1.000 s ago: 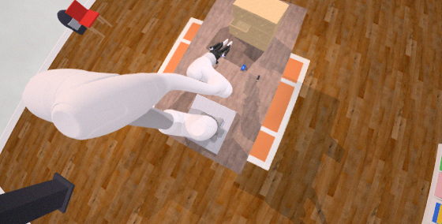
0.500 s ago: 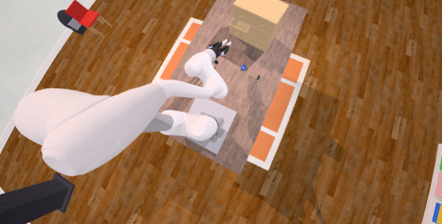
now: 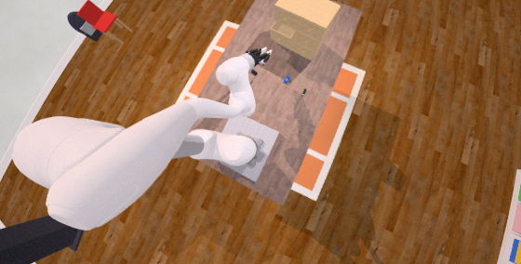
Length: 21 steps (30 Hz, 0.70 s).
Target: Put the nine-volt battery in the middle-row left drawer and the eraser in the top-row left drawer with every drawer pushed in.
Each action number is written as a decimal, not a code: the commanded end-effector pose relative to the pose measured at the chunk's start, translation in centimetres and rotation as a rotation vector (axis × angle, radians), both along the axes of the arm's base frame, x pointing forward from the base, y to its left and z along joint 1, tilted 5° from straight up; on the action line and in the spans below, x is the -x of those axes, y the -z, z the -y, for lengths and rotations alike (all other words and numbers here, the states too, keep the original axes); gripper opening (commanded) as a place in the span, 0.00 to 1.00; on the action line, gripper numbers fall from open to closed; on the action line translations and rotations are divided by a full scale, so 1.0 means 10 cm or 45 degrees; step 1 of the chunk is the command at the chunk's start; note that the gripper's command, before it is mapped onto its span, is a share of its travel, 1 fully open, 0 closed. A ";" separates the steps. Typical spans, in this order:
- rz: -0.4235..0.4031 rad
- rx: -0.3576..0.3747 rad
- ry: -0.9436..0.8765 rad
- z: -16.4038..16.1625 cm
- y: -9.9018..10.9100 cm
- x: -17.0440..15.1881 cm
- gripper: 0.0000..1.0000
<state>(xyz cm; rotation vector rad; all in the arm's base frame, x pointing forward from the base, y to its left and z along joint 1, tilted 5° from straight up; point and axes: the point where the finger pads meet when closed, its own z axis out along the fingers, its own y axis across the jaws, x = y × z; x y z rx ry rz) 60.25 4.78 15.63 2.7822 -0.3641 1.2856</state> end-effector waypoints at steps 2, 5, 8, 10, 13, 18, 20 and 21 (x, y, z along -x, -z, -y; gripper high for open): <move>-0.079 -0.002 0.011 0.00 -0.04 0.03 0.20; -0.109 -0.008 0.011 0.00 -0.06 0.05 0.20; -0.119 -0.012 0.009 -0.01 -0.06 0.05 0.20; -0.139 -0.017 0.008 -0.01 -0.08 0.07 0.20; -0.173 -0.025 0.008 -0.01 -0.10 0.09 0.20; -0.238 -0.042 0.004 -0.02 -0.15 0.13 0.20; -0.271 -0.050 0.003 -0.03 -0.17 0.15 0.20; -0.290 -0.054 0.002 -0.03 -0.19 0.16 0.20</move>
